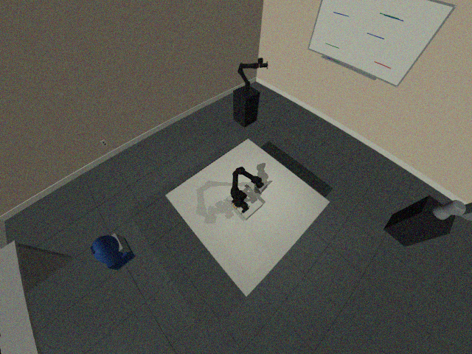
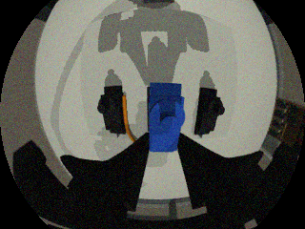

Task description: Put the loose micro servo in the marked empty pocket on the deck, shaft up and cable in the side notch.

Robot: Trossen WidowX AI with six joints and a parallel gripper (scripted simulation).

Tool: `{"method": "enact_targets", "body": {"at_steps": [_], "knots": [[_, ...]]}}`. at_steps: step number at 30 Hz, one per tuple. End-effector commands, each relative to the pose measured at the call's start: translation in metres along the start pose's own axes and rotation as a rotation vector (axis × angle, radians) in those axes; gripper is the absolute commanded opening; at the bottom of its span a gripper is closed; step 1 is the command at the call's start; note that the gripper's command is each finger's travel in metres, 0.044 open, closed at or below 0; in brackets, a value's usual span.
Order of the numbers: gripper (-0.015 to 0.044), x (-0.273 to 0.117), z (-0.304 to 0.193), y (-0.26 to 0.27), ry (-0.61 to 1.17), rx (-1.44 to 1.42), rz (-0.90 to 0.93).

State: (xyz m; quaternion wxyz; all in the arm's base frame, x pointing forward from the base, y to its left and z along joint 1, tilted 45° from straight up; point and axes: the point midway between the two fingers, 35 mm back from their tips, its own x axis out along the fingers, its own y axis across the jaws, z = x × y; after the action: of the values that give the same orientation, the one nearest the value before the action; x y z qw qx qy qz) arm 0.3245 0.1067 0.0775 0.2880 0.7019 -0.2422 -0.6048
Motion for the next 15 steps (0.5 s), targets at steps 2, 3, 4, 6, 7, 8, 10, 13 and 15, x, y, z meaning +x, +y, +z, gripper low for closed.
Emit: {"method": "enact_targets", "body": {"at_steps": [2, 3, 4, 6, 7, 8, 10, 13, 15], "knots": [[0.0, 0.004, 0.0, -0.001, 0.008, -0.008, 0.001], [0.0, 0.005, 0.0, -0.001, 0.008, -0.008, 0.001], [0.0, 0.006, 0.0, -0.001, 0.008, -0.008, 0.001], [0.0, 0.008, 0.0, -0.001, 0.008, -0.008, 0.001], [0.0, 0.009, 0.0, -0.001, 0.008, -0.008, 0.001], [0.0, 0.01, 0.0, -0.001, 0.008, -0.008, 0.001], [0.0, 0.012, 0.0, -0.001, 0.008, -0.008, 0.001], [0.0, 0.015, 0.0, -0.001, 0.009, -0.008, 0.001], [0.0, 0.017, 0.0, 0.0, 0.009, -0.008, 0.001]]}}
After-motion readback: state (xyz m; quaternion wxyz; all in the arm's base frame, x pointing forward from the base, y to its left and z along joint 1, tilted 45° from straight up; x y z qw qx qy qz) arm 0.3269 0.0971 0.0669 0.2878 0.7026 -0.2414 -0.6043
